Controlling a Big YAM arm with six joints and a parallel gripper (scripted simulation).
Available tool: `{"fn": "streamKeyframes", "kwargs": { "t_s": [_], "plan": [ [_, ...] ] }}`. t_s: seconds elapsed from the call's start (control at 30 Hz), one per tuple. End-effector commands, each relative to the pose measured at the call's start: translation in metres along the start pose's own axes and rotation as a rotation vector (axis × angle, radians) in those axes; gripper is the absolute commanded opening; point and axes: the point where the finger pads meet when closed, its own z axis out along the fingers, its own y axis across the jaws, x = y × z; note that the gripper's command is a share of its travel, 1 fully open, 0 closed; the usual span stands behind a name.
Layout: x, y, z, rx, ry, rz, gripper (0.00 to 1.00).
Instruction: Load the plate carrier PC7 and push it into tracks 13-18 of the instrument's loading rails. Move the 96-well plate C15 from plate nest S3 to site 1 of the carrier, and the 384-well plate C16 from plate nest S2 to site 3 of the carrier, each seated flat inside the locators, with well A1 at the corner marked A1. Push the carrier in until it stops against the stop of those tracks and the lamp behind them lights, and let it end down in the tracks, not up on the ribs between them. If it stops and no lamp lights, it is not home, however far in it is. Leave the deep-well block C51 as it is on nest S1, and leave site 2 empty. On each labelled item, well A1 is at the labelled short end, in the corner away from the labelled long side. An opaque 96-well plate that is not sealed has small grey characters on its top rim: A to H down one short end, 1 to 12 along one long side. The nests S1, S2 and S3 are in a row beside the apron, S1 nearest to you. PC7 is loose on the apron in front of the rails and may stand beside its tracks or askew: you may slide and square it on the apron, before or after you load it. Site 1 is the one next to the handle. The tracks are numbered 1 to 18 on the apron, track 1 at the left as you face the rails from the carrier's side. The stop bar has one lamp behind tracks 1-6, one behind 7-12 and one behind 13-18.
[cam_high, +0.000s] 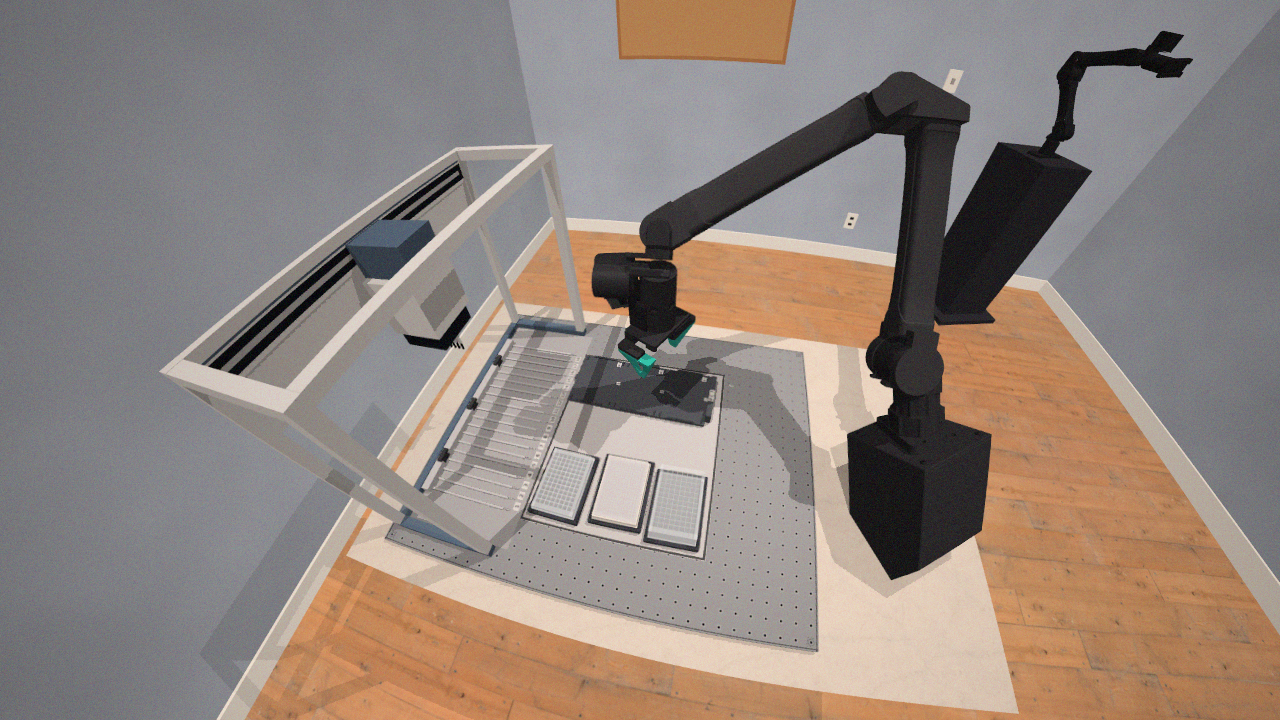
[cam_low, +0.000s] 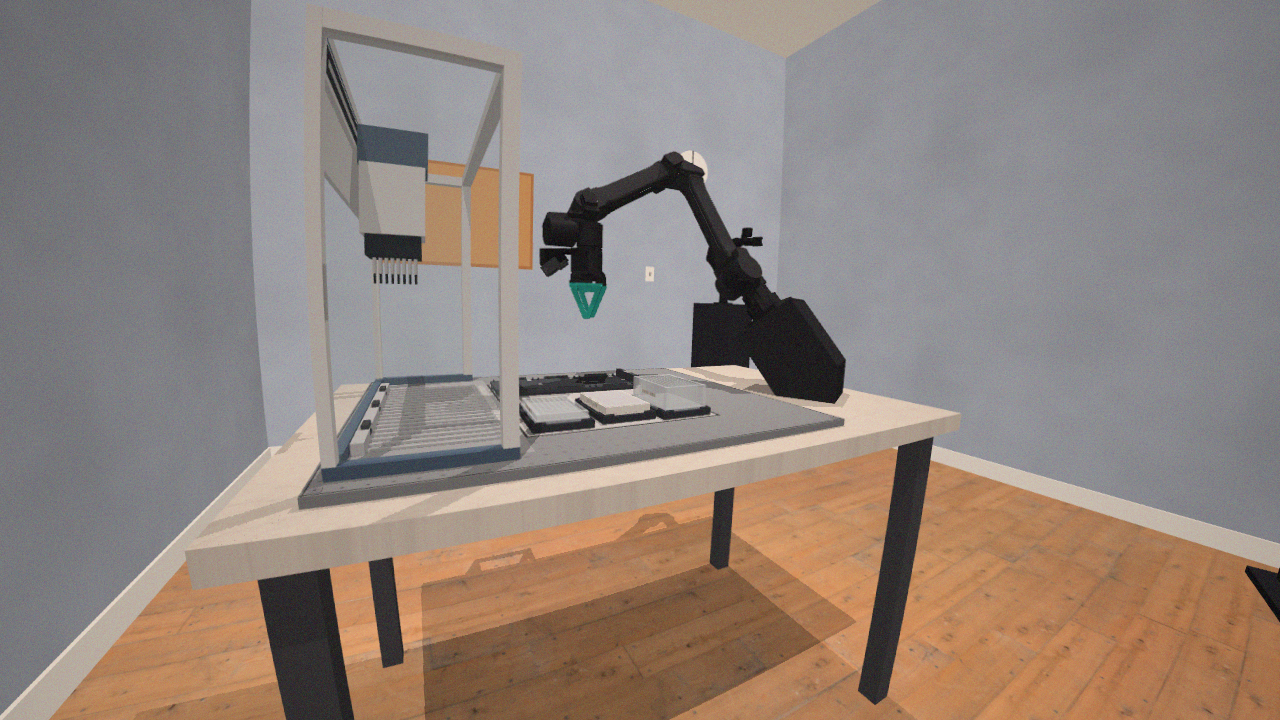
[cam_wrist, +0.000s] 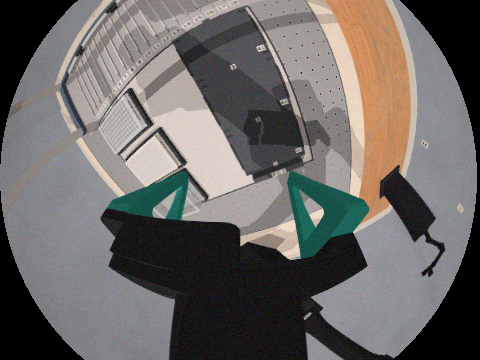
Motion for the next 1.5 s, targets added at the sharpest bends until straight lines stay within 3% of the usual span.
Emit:
{"fn": "streamKeyframes", "kwargs": {
  "t_s": [0.0, 0.27, 0.37, 0.4, 0.67, 0.73, 0.77, 0.83, 0.9, 0.93, 0.97, 1.03, 1.1, 1.3, 1.33, 1.47],
  "plan": [
    [-0.045, -0.018, -0.014, -0.03, -0.065, 0.196, 1.0],
    [-0.078, -0.051, 0.011, -0.02, -0.048, 0.446, 1.0],
    [-0.074, -0.055, 0.018, -0.011, -0.034, 0.469, 1.0],
    [-0.088, -0.06, 0.015, -0.02, -0.048, 0.512, 1.0],
    [-0.124, -0.097, 0.03, -0.023, -0.051, 0.777, 1.0],
    [-0.121, -0.102, 0.023, -0.029, -0.06, 0.849, 1.0],
    [-0.104, -0.088, 0.023, -0.031, -0.036, 0.842, 1.0],
    [-0.101, -0.086, 0.028, -0.023, -0.022, 0.901, 1.0],
    [-0.101, -0.086, 0.028, -0.023, -0.022, 0.901, 1.0],
    [-0.123, -0.088, 0.015, -0.049, -0.055, 0.955, 1.0],
    [-0.123, -0.088, 0.015, -0.05, -0.054, 0.989, 1.0],
    [-0.123, -0.094, 0.017, -0.044, -0.053, 1.064, 1.0],
    [-0.106, -0.092, 0.027, -0.023, -0.028, 1.115, 1.0],
    [-0.113, -0.094, 0.025, -0.029, -0.038, 1.117, 1.0],
    [-0.104, -0.093, 0.044, -0.007, -0.018, 1.125, 1.0],
    [-0.102, -0.095, 0.051, -0.002, -0.014, 1.126, 1.0]
  ]
}}
